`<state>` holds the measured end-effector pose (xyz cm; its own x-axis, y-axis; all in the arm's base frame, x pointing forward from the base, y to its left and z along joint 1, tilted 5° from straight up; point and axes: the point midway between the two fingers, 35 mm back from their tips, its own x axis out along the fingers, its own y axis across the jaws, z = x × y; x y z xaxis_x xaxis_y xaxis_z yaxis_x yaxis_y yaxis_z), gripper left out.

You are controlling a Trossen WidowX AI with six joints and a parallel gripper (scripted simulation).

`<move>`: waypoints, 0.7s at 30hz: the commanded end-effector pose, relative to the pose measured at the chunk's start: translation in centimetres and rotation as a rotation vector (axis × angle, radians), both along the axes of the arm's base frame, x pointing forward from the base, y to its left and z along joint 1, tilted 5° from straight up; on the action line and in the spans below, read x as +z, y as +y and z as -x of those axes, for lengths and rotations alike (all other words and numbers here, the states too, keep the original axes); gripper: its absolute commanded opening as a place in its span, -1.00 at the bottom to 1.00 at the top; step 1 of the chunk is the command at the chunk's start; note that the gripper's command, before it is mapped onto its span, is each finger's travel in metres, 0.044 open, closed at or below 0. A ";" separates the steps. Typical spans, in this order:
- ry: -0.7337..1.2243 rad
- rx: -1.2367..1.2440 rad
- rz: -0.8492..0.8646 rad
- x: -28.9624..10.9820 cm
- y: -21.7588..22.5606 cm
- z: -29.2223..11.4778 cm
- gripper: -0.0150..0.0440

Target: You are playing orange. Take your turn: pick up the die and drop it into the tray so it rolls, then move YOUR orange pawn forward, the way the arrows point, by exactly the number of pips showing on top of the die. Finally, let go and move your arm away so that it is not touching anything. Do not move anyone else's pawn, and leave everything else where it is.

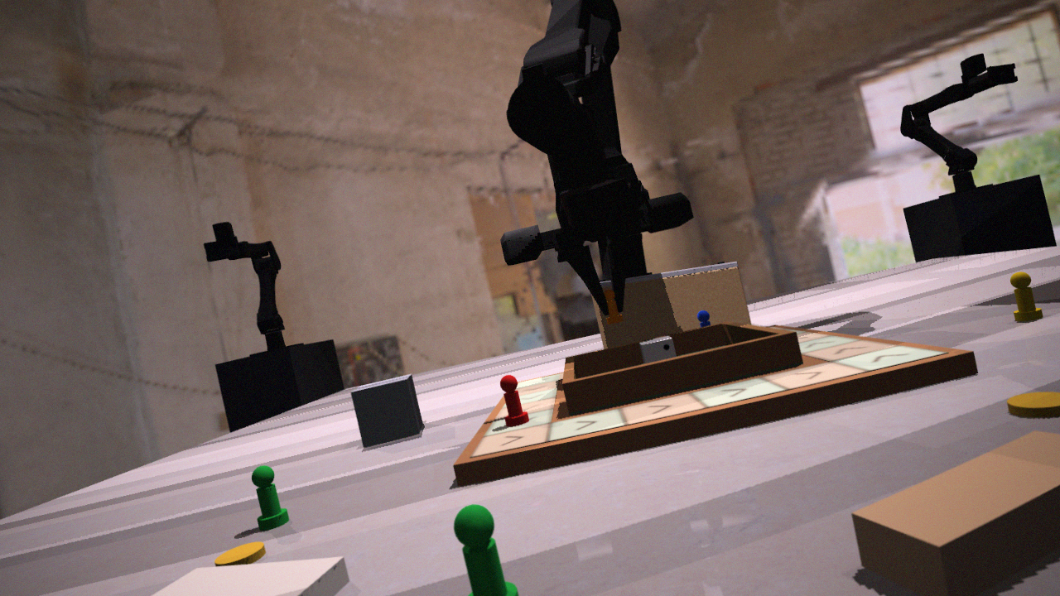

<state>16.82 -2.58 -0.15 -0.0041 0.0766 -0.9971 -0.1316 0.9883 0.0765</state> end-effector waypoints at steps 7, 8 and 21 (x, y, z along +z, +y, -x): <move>0.015 0.004 0.002 -2.8 0.2 0.6 -0.49; 0.015 0.004 0.002 -2.8 0.2 0.6 -0.49; 0.015 0.004 0.002 -4.4 0.3 0.6 -0.49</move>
<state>16.60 -2.32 -3.82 -0.0085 0.0773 -0.9970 -0.1396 0.9872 0.0778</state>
